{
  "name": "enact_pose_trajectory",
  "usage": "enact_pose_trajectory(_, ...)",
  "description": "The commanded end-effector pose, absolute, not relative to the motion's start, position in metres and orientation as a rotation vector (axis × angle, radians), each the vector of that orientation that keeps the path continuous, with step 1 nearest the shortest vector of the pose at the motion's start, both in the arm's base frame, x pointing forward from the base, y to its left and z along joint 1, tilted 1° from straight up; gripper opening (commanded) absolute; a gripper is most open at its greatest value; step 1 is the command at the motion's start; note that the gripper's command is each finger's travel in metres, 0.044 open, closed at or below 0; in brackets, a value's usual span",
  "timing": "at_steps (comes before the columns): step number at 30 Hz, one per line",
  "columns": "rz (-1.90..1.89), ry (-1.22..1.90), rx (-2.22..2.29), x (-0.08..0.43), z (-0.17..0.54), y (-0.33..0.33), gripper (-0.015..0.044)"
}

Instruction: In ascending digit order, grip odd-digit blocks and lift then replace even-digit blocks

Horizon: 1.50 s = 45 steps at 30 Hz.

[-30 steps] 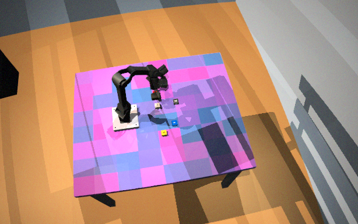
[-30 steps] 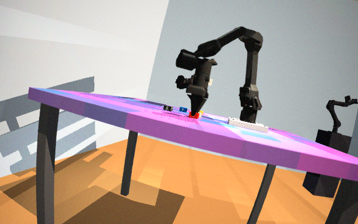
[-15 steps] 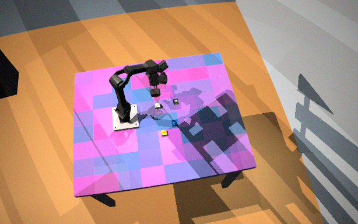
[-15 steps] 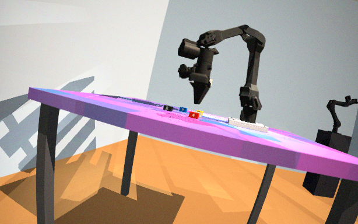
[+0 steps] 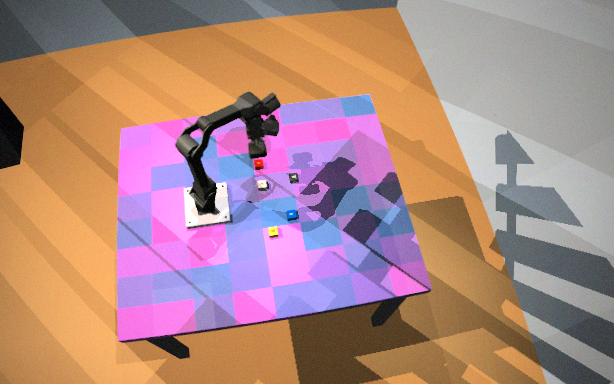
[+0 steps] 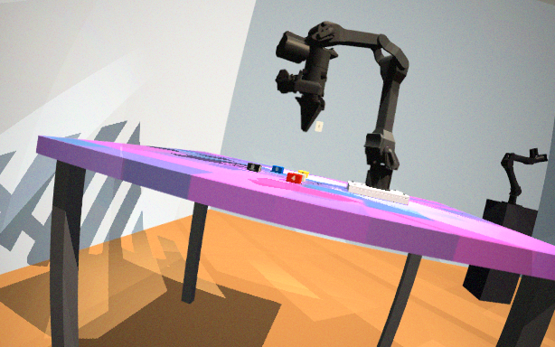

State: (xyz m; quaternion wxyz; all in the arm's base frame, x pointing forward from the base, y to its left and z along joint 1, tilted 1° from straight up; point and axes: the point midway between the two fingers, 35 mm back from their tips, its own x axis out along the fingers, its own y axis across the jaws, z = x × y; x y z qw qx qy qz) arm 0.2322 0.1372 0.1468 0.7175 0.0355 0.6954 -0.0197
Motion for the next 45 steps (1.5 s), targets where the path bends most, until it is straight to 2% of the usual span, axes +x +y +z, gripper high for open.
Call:
enact_pose_trajectory(1,-0.048,1.536,0.08,0.237,0.148,0.13,0.012)
enact_pose_trajectory(7,-0.053,1.535,0.074,0.264,0.147,0.058,0.012)
enact_pose_trajectory(13,-0.059,1.535,0.068,0.271,0.147,-0.021,0.012)
enact_pose_trajectory(23,-0.066,1.536,0.061,0.231,0.146,-0.146,0.012)
enact_pose_trajectory(28,-0.067,1.537,0.06,0.22,0.146,-0.162,0.012)
enact_pose_trajectory(35,-0.067,1.536,0.06,0.223,0.073,-0.163,0.0304)
enact_pose_trajectory(39,-0.067,1.537,0.06,0.222,0.065,-0.163,0.04)
enact_pose_trajectory(45,-0.067,1.537,0.06,0.223,0.062,-0.163,0.04)
